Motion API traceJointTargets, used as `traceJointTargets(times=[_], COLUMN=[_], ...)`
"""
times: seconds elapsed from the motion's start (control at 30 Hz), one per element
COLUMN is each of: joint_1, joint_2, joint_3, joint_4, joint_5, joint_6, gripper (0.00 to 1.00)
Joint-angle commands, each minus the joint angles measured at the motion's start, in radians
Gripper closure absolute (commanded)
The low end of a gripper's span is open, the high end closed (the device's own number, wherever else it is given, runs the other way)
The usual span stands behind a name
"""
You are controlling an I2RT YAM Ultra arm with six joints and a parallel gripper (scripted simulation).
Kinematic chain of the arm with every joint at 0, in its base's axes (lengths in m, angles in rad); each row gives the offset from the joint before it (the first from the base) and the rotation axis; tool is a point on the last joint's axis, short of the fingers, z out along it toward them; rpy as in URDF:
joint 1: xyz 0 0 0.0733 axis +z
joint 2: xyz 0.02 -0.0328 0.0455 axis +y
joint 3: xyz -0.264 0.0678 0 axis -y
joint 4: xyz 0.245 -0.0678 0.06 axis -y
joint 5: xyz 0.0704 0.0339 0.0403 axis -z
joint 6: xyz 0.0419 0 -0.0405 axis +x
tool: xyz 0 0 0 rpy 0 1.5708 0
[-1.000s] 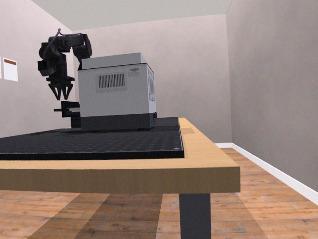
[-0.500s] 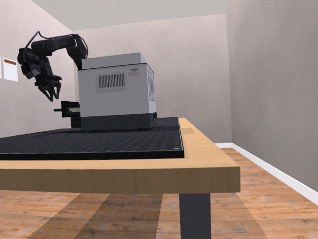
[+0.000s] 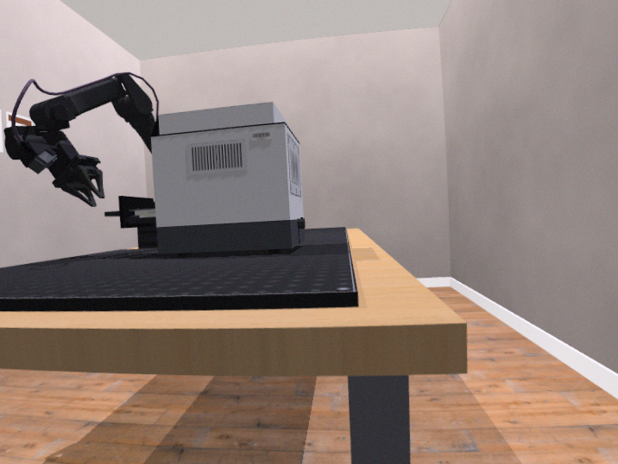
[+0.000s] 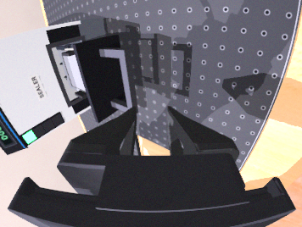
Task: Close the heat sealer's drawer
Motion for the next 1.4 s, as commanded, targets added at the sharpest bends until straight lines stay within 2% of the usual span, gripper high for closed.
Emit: traceJointTargets(times=[0.0, 0.07, 0.17, 0.27, 0.5, 1.37], joint_1=[0.024, 0.025, -0.049, -0.069, -0.048, -0.062], joint_2=[0.0, 0.01, 0.063, 0.107, 0.129, 0.116], joint_3=[0.044, 0.056, 0.09, 0.121, 0.162, 0.17], joint_4=[-0.051, -0.065, -0.116, -0.167, -0.221, -0.231], joint_5=[-0.075, -0.076, -0.153, -0.214, -0.213, -0.213], joint_6=[-0.052, -0.062, -0.145, -0.201, -0.238, -0.245], gripper=[0.7, 0.7, 0.7, 0.7, 0.7, 0.7])
